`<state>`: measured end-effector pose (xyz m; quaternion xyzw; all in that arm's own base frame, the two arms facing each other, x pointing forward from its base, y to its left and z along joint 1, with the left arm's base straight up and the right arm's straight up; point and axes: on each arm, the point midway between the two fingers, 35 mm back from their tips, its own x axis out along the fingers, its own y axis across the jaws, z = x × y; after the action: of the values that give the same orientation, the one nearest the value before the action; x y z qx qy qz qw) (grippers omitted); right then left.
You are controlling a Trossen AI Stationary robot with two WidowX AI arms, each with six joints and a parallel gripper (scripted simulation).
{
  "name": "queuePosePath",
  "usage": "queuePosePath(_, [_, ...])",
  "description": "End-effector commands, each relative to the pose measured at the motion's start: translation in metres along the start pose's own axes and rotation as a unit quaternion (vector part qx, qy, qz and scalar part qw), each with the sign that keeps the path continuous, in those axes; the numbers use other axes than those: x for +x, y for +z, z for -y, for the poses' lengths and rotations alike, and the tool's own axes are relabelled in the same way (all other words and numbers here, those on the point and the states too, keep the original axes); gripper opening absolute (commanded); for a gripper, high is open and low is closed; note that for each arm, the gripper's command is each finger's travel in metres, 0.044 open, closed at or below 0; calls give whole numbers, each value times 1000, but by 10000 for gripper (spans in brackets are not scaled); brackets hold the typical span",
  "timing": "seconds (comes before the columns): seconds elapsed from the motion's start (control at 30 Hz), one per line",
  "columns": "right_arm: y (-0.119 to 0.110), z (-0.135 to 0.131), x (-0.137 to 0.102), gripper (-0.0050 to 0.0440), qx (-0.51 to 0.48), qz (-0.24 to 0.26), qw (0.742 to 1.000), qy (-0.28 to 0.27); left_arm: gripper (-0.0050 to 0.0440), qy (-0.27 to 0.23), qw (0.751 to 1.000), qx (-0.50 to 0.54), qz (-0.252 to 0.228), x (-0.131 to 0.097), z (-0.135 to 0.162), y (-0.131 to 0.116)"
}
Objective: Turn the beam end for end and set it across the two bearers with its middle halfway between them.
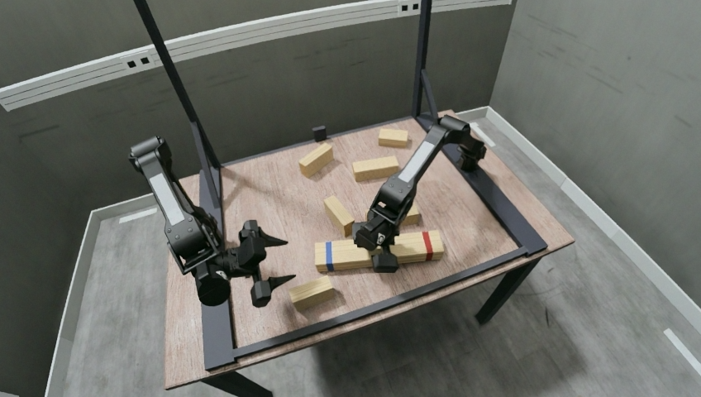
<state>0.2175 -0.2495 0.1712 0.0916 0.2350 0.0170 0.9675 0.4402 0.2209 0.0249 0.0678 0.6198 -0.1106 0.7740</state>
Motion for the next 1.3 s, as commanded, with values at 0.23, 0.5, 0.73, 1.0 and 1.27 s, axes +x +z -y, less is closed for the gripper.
queuePosePath(0.23, [39, -2, -9, 400, -41, 48, 998, 3, 303, 39, 998, 9, 43, -81, -6, 27])
queuePosePath(0.5, [56, -9, -4, 400, -56, 74, 995, 32, 303, 34, 999, 14, 38, -107, -4, 32])
queuePosePath(0.73, [74, -25, 5, 400, -89, 87, 990, 70, 303, 18, 992, 115, 45, -134, 25, 30])
queuePosePath(1.0, [86, -42, 13, 400, -117, 89, 984, 101, 303, -22, 967, 250, 35, -129, 59, 20])
queuePosePath(1.27, [93, -58, 20, 400, -143, 89, 977, 130, 303, -60, 918, 391, 28, -128, 95, 11])
